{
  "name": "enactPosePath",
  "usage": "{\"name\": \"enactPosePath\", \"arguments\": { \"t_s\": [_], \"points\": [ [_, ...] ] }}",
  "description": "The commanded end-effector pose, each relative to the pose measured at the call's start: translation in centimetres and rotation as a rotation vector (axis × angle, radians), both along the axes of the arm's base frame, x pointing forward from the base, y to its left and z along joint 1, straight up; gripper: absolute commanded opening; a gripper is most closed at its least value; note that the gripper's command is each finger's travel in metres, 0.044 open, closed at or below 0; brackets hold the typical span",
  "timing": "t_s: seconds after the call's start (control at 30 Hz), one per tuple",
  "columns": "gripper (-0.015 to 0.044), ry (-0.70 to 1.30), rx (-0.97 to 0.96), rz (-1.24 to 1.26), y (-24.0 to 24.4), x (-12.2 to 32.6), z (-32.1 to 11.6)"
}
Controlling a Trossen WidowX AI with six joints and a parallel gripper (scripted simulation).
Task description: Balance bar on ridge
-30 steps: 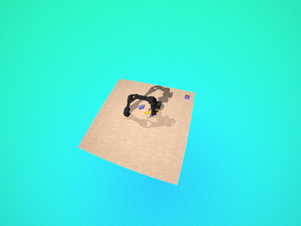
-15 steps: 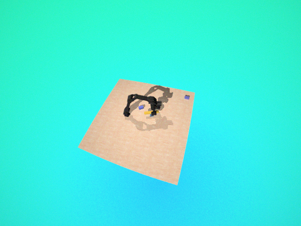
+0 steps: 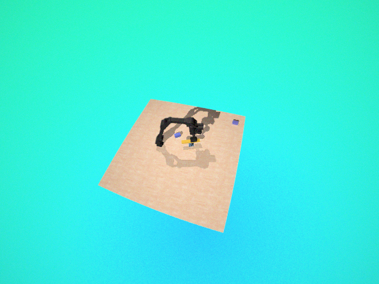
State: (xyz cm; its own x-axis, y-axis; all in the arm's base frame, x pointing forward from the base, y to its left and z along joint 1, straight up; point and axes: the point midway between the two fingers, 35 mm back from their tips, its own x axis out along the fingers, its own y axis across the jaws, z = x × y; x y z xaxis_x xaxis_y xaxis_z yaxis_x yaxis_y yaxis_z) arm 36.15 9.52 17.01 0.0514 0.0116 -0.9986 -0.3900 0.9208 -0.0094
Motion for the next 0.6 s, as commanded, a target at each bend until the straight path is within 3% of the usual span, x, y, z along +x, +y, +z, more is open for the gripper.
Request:
{"name": "enactPosePath", "arguments": {
  "t_s": [0.0, 0.57],
  "points": [
    [0.044, -0.035, 0.01, 0.0, -0.12, -0.5, 4.41],
    [0.044, -0.036, 0.01, 0.0, -0.13, -0.55, 4.6]
  ]
}}
